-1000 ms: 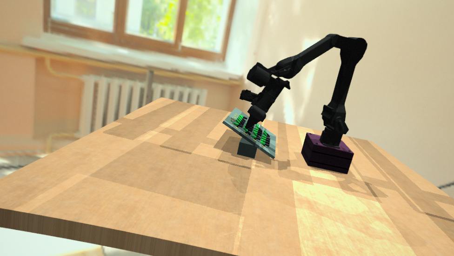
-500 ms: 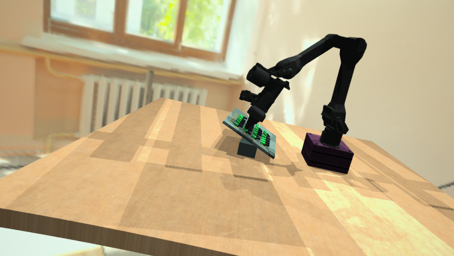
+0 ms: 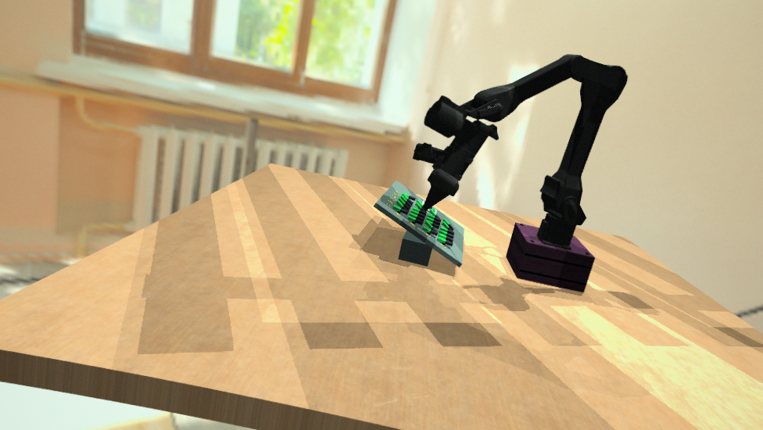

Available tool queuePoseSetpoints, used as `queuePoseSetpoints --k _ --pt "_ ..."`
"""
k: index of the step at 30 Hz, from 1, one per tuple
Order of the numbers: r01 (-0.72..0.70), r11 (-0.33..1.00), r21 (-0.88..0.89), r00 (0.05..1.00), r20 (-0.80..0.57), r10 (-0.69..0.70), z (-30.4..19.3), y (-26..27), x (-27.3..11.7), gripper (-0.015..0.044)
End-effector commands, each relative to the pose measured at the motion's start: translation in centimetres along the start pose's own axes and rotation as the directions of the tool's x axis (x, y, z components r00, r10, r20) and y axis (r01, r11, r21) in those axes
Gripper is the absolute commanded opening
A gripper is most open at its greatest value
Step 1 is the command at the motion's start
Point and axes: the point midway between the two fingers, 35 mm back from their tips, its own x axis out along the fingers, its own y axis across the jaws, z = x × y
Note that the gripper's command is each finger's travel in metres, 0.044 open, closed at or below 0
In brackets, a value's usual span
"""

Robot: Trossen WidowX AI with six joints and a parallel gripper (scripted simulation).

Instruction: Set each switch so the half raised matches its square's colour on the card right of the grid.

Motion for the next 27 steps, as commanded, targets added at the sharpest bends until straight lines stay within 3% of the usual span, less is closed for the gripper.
queuePoseSetpoints --k 1,5,17,27 --pt "-0.013 1.000 0.004 0.999 0.049 0.013 0.6 0.2 -3.2 0.0000" --pt "-0.011 1.000 0.004 0.999 0.046 0.011 0.8 -0.6 -3.1 0.0000" --pt "0.002 1.000 -0.001 0.999 0.046 -0.002 0.8 -14.5 -3.0 0.0000" --pt "0.002 1.000 -0.001 1.000 0.024 -0.002 0.9 -15.2 0.4 0.0000"
